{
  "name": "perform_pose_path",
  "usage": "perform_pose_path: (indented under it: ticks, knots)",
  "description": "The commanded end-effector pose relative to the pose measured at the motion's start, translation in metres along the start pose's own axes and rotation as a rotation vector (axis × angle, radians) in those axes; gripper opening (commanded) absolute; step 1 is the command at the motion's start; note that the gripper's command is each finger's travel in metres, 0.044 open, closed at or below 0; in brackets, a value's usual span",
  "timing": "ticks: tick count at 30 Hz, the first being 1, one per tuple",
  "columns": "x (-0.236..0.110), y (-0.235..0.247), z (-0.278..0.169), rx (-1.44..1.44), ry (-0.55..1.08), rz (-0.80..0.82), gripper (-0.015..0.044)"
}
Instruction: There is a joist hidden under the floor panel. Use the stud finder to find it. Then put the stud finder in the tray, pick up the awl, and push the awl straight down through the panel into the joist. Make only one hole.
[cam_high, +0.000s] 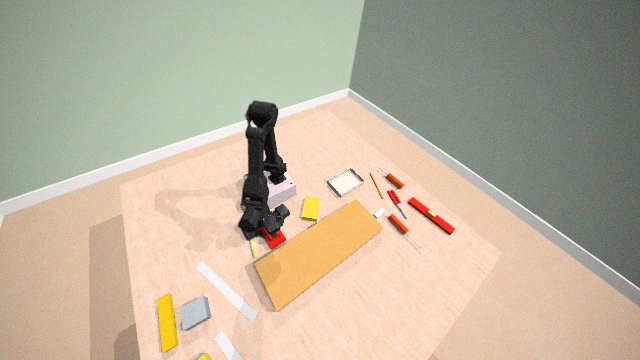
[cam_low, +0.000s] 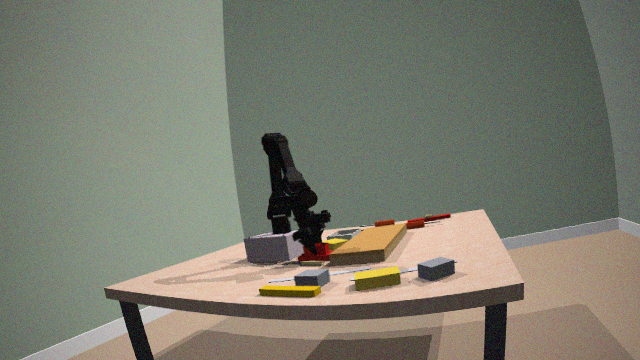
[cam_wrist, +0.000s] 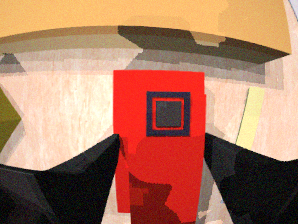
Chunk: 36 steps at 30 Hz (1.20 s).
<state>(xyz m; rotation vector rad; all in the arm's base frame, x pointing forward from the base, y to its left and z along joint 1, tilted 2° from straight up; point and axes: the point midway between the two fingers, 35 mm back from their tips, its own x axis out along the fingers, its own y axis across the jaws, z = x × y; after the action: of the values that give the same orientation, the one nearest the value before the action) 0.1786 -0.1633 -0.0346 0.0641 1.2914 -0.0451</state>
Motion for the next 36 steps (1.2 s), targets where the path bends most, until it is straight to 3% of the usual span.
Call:
perform_pose_path:
  ticks: [1, 18, 24, 36]
  knots:
    - [0.000, 0.001, 0.000, 0.005, -0.003, 0.003, 0.0275]
    - [0.000, 0.001, 0.000, 0.005, -0.003, 0.003, 0.0161]
    - [-0.018, -0.003, 0.009, 0.005, -0.003, 0.003, 0.0004]
    - [-0.094, -0.001, 0.028, 0.005, -0.003, 0.002, 0.0000]
